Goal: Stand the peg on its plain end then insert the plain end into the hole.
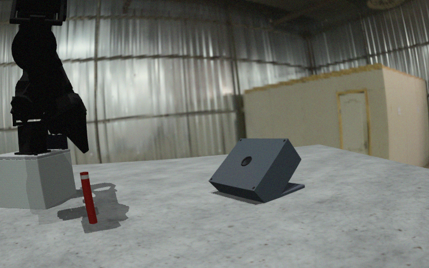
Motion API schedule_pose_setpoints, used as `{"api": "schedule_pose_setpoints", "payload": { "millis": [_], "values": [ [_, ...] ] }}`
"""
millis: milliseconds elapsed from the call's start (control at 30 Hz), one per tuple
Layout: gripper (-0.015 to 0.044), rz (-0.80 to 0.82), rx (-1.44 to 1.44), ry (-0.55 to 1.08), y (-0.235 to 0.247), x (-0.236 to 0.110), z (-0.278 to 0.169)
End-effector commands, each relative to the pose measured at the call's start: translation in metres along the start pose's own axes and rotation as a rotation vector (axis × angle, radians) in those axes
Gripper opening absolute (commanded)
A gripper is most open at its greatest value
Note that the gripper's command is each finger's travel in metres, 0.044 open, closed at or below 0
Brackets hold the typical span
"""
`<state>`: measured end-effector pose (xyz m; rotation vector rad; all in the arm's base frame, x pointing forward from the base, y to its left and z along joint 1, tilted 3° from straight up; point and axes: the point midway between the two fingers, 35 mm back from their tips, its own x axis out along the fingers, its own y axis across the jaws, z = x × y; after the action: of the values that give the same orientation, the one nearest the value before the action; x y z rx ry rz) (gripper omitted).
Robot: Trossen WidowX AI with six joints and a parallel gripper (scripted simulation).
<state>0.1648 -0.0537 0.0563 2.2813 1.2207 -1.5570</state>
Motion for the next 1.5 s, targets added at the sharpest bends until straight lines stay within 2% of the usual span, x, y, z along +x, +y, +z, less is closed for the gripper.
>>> {"api": "schedule_pose_setpoints", "payload": {
  "millis": [0, 267, 500, 933, 1233, 1467],
  "values": [
    [0.044, 0.07, 0.04, -0.136, 0.012, -0.001, 0.002],
    [0.044, 0.242, 0.119, -0.318, 0.032, -0.007, -0.002],
    [0.044, 0.428, 0.185, -0.401, 0.049, -0.016, -0.013],
    [0.044, 0.432, 0.183, -0.404, 0.05, -0.016, -0.013],
    [0.044, 0.391, 0.0, -0.442, 0.057, 0.0, -0.005],
    [0.044, 0.391, -0.004, -0.443, 0.057, 0.001, -0.005]
  ]
}}
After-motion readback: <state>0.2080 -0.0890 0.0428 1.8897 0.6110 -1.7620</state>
